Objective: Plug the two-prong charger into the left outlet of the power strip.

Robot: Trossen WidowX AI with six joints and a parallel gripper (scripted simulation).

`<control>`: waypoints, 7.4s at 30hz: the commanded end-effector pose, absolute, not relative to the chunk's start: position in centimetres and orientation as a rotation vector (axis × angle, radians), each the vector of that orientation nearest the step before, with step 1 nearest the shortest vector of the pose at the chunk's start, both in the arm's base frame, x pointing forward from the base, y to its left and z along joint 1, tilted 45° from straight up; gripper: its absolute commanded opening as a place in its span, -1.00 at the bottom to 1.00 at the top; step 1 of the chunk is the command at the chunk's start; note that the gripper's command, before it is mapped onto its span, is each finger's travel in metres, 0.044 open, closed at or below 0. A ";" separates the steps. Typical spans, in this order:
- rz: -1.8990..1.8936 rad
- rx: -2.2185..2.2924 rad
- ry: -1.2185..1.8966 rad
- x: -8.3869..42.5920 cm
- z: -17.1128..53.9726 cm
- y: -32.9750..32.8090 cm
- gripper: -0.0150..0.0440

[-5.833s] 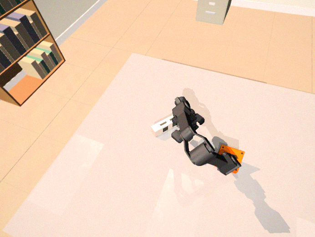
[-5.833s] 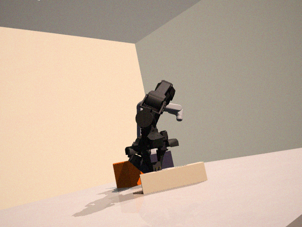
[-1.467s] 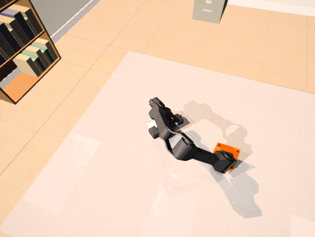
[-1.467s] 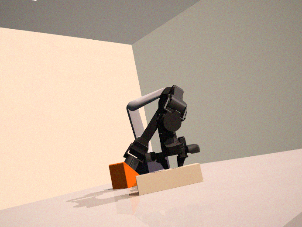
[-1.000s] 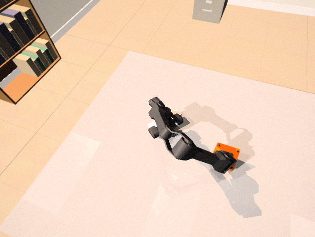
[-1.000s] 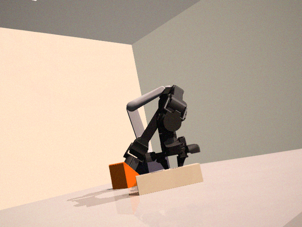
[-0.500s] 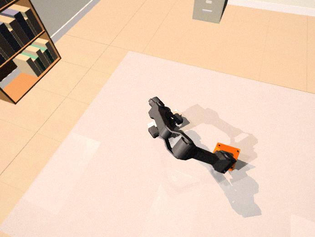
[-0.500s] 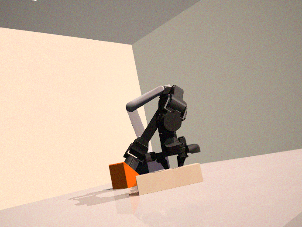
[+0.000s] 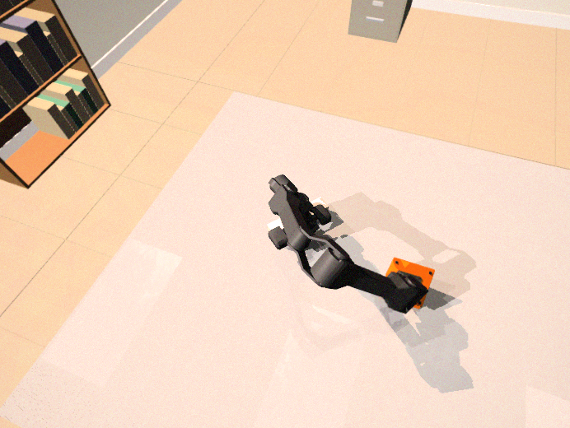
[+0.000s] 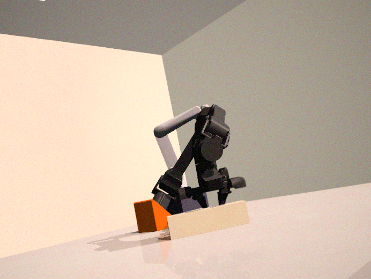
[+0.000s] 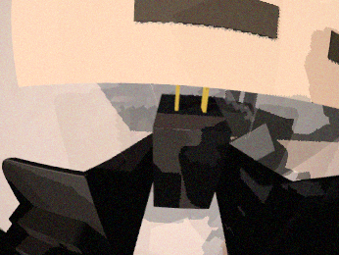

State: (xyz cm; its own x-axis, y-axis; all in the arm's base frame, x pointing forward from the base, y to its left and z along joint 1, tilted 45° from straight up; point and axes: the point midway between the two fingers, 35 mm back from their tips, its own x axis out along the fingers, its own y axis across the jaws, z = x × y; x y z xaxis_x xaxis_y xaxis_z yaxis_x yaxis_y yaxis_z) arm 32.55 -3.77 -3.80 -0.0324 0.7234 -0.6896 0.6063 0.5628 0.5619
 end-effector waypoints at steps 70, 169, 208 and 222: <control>0.136 1.116 1.715 33.1 -3.9 -4.1 -0.49; 0.136 1.116 1.715 34.7 -4.7 -4.9 -0.49; 0.136 1.116 1.715 34.6 -4.7 -4.9 -0.49; 0.136 1.116 1.715 34.7 -4.8 -4.9 -0.49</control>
